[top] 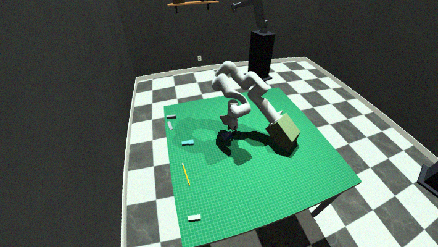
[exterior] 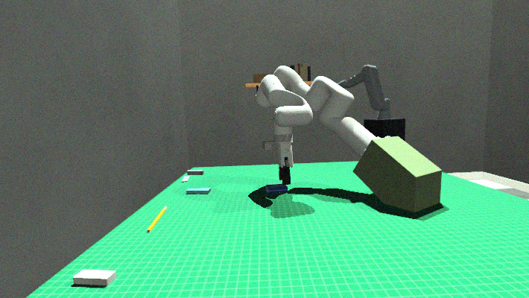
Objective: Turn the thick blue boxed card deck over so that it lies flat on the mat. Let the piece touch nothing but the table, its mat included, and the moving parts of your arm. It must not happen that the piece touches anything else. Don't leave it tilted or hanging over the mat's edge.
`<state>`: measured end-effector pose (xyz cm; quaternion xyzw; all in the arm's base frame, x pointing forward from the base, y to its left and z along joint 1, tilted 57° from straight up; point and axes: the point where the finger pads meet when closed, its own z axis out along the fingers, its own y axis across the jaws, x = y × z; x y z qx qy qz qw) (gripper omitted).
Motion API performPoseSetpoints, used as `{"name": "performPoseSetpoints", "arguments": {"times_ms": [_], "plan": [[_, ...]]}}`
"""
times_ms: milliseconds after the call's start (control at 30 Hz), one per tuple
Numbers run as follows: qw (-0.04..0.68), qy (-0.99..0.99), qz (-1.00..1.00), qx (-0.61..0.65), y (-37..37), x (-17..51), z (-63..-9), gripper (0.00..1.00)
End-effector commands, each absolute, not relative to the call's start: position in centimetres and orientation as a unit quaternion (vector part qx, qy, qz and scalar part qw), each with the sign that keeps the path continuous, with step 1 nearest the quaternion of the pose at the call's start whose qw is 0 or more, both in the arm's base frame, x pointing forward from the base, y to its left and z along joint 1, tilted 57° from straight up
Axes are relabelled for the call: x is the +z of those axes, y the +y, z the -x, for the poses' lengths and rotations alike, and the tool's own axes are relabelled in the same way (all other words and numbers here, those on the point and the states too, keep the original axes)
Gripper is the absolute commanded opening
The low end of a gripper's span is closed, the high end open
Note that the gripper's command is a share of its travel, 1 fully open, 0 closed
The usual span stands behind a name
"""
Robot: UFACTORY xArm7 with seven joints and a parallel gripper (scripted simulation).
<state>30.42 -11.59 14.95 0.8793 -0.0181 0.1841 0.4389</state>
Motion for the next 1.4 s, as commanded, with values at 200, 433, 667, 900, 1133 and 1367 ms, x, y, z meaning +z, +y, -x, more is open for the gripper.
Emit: {"name": "performPoseSetpoints", "arguments": {"times_ms": [200, 433, 667, 900, 1133, 1367], "plan": [[0.438, -0.017, -0.879, 0.185, -11.8, 14.7, -30.6, 0.8], [0.438, -0.017, -0.879, 0.185, -12.1, 14.5, -30.7, 0.8], [0.438, -0.017, -0.879, 0.185, -12.5, 14.2, -30.9, 0.8], [0.438, -0.017, -0.879, 0.185, -12.9, 14.0, -31.1, 0.8], [0.438, -0.017, -0.879, 0.185, -13.1, 13.8, -31.1, 0.8], [0.438, -0.017, -0.879, 0.185, -13.2, 13.7, -31.2, 0.8]]}}
